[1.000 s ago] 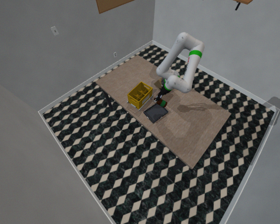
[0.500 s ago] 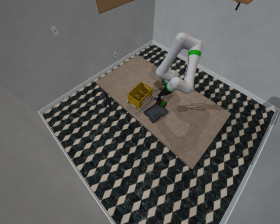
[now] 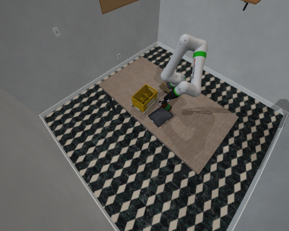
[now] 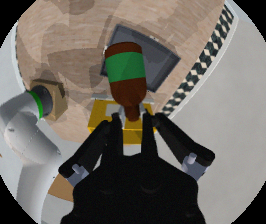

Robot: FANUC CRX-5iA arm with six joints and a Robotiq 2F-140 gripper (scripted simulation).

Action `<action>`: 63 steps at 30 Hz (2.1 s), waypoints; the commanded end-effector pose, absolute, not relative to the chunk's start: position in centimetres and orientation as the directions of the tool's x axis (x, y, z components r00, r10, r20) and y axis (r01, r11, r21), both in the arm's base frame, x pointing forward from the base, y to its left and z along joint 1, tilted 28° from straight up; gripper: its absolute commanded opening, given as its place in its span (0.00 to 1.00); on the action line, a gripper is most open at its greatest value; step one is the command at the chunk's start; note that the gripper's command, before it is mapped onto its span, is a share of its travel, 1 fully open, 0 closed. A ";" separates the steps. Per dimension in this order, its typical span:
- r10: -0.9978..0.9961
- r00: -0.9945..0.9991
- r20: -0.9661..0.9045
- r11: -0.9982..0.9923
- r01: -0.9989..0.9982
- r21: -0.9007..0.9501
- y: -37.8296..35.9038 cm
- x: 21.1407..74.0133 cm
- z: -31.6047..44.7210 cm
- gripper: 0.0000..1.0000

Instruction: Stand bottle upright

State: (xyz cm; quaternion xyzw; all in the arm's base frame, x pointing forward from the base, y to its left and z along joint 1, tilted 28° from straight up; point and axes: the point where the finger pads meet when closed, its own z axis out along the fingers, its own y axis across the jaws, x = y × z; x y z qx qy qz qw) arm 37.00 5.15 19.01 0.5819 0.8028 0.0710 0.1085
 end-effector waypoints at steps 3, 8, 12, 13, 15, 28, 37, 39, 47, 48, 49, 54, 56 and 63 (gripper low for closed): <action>0.950 -0.297 -0.097 0.312 0.919 0.242 5.2 37.0 19.1 0.00; 0.950 -0.297 -0.099 0.312 0.918 0.243 5.2 37.0 19.1 0.00; 0.950 -0.297 -0.099 0.312 0.918 0.243 5.2 37.0 19.1 0.00; 0.950 -0.297 -0.099 0.312 0.918 0.243 5.2 37.0 19.1 0.00; 0.950 -0.297 -0.099 0.312 0.918 0.243 5.2 37.0 19.1 0.00; 0.950 -0.297 -0.099 0.312 0.918 0.243 5.2 37.0 19.1 0.00; 0.950 -0.297 -0.099 0.312 0.918 0.243 5.2 37.0 19.1 0.00; 0.950 -0.297 -0.099 0.312 0.918 0.243 5.2 37.0 19.1 0.00; 0.950 -0.296 -0.101 0.312 0.919 0.242 5.2 37.0 19.1 0.00; 0.950 -0.296 -0.102 0.312 0.919 0.242 5.2 37.0 19.1 0.00; 0.950 -0.296 -0.104 0.312 0.919 0.242 5.2 37.0 19.0 0.00; 0.949 -0.293 -0.112 0.312 0.919 0.240 5.2 37.0 19.0 0.00; 0.949 -0.291 -0.119 0.312 0.920 0.238 5.2 37.0 19.0 0.00; 0.947 -0.280 -0.158 0.312 0.921 0.233 5.2 36.9 18.9 0.00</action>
